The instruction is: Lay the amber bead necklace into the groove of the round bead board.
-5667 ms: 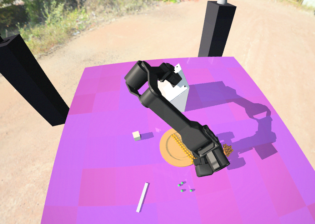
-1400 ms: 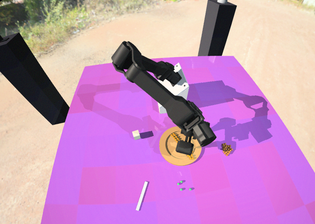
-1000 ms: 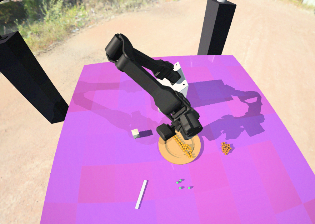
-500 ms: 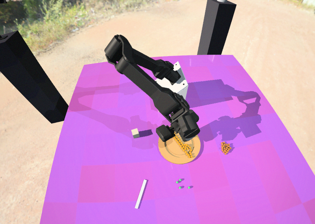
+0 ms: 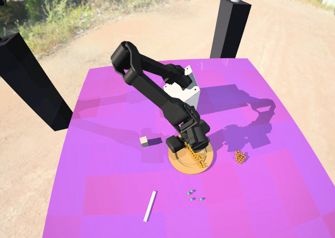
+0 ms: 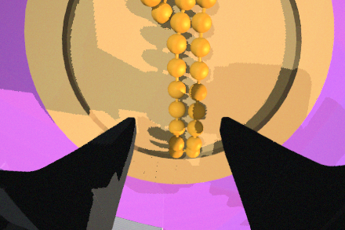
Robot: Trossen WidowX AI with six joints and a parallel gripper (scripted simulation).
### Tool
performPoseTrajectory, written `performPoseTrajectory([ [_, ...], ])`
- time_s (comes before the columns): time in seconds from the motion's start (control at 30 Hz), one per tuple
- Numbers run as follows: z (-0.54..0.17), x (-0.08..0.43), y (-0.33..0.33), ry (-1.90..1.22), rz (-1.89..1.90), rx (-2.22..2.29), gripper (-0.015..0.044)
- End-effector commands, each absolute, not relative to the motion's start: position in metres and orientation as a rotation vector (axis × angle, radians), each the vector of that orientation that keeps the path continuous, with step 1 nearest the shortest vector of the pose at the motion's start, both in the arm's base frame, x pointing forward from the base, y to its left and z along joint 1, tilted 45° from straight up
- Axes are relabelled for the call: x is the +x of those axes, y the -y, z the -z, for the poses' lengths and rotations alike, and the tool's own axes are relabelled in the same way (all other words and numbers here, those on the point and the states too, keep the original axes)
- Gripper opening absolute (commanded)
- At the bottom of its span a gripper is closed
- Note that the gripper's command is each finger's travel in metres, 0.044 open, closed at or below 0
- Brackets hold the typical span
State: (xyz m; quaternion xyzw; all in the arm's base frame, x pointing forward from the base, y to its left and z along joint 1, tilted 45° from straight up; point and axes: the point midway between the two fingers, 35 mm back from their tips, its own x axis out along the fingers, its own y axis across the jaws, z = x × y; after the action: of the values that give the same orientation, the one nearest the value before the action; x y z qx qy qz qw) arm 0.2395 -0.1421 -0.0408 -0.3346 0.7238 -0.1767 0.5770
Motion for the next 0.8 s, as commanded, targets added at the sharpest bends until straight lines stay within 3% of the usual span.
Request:
performPoseTrajectory([
  [0.0,0.0441,0.2360,0.1452,-1.705,0.414,-0.790,0.0250],
  [0.07,0.0441,0.2360,0.1452,-1.705,0.414,-0.790,0.0250],
  [0.4,0.0426,0.2381,0.1439,-1.698,0.414,-0.783,0.0000],
  [0.77,0.0426,0.2381,0.1439,-1.698,0.414,-0.783,0.0000],
])
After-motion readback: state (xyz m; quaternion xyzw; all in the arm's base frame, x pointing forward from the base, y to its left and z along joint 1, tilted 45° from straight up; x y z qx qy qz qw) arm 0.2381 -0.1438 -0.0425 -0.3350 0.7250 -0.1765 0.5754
